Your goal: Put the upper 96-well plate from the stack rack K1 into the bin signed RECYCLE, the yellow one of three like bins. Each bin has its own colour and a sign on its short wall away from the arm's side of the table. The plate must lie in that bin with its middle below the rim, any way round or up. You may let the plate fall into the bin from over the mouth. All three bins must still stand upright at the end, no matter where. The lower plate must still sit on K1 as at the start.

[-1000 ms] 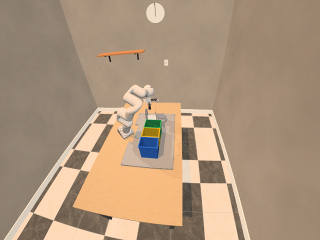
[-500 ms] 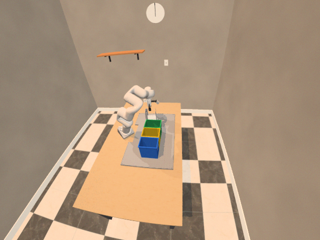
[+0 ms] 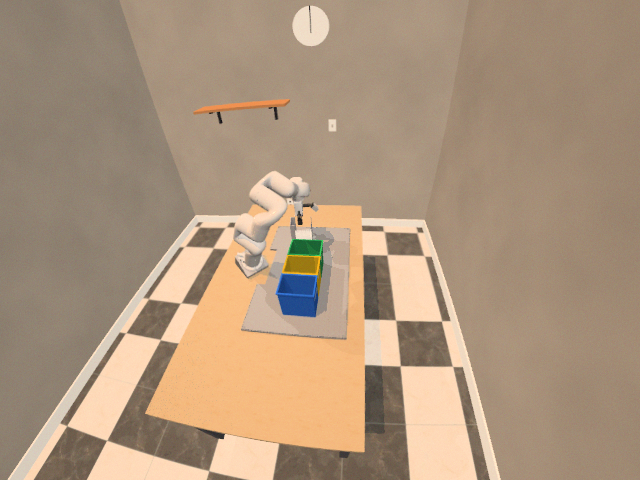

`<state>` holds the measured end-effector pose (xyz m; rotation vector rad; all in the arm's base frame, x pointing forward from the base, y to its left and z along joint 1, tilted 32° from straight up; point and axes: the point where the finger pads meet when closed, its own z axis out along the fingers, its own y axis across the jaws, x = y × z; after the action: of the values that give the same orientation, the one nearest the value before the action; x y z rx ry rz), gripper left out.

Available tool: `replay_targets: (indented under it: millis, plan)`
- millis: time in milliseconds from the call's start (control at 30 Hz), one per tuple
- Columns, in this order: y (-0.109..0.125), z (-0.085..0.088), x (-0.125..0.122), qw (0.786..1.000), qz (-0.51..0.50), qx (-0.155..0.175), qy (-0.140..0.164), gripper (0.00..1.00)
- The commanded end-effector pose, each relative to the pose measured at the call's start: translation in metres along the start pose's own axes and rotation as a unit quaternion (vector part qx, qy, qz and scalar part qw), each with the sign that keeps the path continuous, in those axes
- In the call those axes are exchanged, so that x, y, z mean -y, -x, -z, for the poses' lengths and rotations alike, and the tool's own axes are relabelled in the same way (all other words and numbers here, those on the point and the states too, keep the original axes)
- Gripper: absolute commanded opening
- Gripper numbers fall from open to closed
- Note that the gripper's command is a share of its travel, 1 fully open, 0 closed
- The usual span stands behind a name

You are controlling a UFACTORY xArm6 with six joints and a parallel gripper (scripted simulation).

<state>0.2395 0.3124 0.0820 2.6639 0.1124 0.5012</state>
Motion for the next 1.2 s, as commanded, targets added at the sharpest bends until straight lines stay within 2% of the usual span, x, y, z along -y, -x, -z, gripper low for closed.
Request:
replay_targets:
  millis: [0, 1167]
  plan:
    - [-0.001, -0.004, 0.001, 1.0, -0.001, -0.001, -0.002, 1.0]
    - [-0.001, -0.056, 0.001, 1.0, -0.001, -0.001, -0.002, 1.0]
